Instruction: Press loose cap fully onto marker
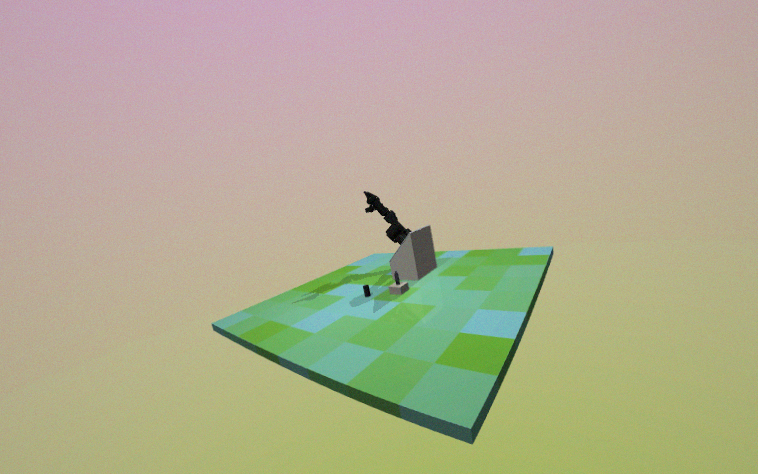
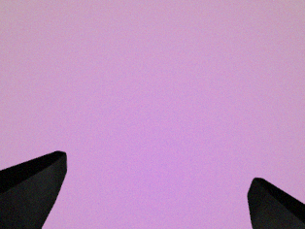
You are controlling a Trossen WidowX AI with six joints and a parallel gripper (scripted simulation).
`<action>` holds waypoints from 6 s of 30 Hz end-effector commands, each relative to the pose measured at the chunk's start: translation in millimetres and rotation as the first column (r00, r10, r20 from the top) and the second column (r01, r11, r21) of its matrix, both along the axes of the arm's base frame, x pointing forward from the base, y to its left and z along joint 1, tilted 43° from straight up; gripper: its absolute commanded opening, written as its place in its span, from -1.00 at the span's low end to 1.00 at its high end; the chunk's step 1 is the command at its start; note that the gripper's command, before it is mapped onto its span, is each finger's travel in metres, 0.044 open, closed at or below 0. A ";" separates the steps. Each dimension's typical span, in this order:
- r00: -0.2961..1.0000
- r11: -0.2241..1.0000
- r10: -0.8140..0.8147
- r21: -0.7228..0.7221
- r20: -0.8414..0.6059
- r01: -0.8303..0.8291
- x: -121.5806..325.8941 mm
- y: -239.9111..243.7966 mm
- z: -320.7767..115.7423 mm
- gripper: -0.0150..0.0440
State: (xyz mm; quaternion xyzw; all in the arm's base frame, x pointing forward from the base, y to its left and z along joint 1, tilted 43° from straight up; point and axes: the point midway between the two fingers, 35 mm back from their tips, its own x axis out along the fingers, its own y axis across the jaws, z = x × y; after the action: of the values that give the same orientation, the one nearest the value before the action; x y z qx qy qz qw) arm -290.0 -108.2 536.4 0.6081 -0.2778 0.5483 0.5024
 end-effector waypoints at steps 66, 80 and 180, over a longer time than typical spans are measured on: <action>0.012 -0.130 -0.898 -0.239 0.440 -0.962 634.1 64.7 -485.2 0.32; 0.082 -0.161 -0.877 -0.129 0.473 -0.978 622.7 32.8 -529.8 0.32; 0.087 -0.164 -0.889 -0.134 0.450 -0.977 607.0 83.3 -554.2 -0.49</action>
State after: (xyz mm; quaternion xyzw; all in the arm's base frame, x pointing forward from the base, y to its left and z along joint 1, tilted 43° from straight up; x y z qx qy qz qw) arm 321.8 -35.2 -13.3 0.1420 -0.6135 0.3512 -0.6929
